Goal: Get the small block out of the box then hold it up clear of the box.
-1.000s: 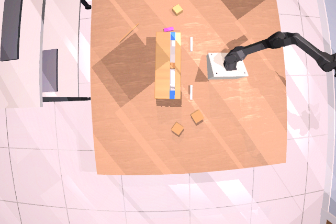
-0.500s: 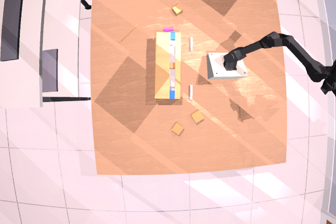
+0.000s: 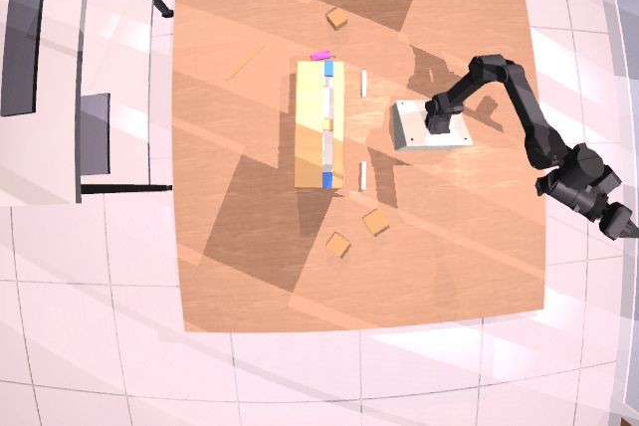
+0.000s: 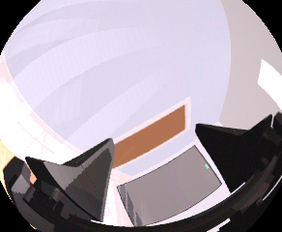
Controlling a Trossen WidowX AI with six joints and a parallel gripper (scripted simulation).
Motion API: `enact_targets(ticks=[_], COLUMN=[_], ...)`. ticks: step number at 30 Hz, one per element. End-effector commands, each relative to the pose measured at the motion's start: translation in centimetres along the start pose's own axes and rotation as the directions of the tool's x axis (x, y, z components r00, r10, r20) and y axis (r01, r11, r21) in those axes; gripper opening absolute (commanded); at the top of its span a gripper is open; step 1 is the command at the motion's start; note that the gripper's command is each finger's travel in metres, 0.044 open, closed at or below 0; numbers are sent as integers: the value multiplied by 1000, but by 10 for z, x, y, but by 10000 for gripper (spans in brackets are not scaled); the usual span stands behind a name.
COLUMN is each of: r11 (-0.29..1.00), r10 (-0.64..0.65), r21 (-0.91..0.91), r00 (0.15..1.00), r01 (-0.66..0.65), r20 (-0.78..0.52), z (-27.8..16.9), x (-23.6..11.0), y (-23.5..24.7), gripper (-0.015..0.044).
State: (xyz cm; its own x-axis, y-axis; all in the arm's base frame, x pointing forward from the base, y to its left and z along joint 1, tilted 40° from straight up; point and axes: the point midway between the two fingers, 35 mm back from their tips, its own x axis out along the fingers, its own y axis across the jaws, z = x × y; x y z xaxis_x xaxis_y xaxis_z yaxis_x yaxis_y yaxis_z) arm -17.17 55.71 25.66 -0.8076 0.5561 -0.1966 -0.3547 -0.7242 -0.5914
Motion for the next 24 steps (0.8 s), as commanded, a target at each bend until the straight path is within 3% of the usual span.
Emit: enact_targets(ticks=[1, 11, 18, 24], r11=[976, 663, 191, -276], r10=[-78, -228, -220, -144], r21=[191, 538, 596, 459], r00=[988, 825, 626, 436], r01=[103, 521, 780, 844], r20=[-136, -518, -748, -888], z=[-38, -143, -200, -228], x=[-41, -174, -287, -386], y=[-20, -46, -31, 6], gripper=[400, 400, 400, 400])
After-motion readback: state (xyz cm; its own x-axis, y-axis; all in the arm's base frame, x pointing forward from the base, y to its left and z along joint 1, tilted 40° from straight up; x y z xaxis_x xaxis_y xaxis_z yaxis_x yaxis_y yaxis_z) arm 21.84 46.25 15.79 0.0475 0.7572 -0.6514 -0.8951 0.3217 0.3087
